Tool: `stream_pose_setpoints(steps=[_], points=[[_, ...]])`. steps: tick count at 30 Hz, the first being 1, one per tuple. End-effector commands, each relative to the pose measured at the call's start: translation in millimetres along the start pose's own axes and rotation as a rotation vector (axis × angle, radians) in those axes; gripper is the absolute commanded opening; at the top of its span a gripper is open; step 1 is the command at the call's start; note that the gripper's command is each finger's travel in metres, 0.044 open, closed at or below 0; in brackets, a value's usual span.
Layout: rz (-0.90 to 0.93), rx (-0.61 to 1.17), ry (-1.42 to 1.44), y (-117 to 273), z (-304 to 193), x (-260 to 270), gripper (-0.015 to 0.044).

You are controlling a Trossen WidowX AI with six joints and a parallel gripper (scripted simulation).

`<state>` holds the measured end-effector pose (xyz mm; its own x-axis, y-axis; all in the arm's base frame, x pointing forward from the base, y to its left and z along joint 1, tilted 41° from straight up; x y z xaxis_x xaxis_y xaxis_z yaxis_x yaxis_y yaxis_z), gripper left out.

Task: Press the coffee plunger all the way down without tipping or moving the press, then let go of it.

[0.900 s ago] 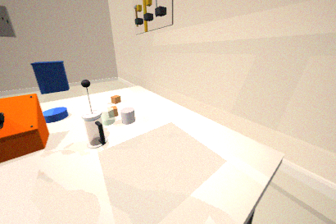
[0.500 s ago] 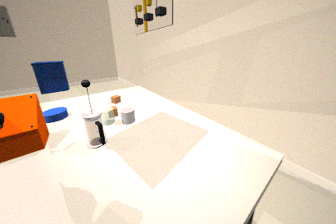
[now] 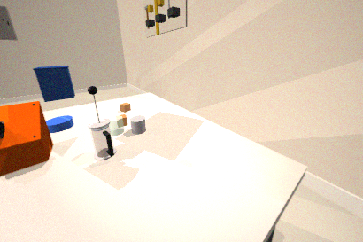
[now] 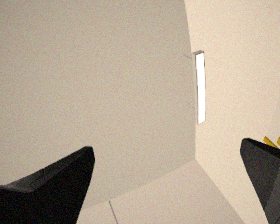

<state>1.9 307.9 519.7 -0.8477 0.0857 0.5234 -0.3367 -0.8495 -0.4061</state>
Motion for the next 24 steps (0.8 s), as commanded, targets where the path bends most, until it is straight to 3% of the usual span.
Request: stream_pose_setpoints(steps=[1,11,19,24], points=[[-0.217,0.055,0.097,-7,-23,-57,0.044],[-0.83,0.122,0.379,27,-38,-217,0.044],[-1.365,0.182,0.599,108,-26,-317,0.044],[-1.655,0.212,0.772,166,-3,-353,0.044]])
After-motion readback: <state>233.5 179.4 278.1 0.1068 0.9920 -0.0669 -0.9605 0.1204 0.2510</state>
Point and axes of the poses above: the point midway between the two fingers, 35 mm back from their tips, its own y axis back along the fingers, its own x axis across the jaws, z = x × y, the point moved 1 cm from there along y, back along the fingers, and after that the axes turned 9 degrees about -y, right-handed, at the moved point
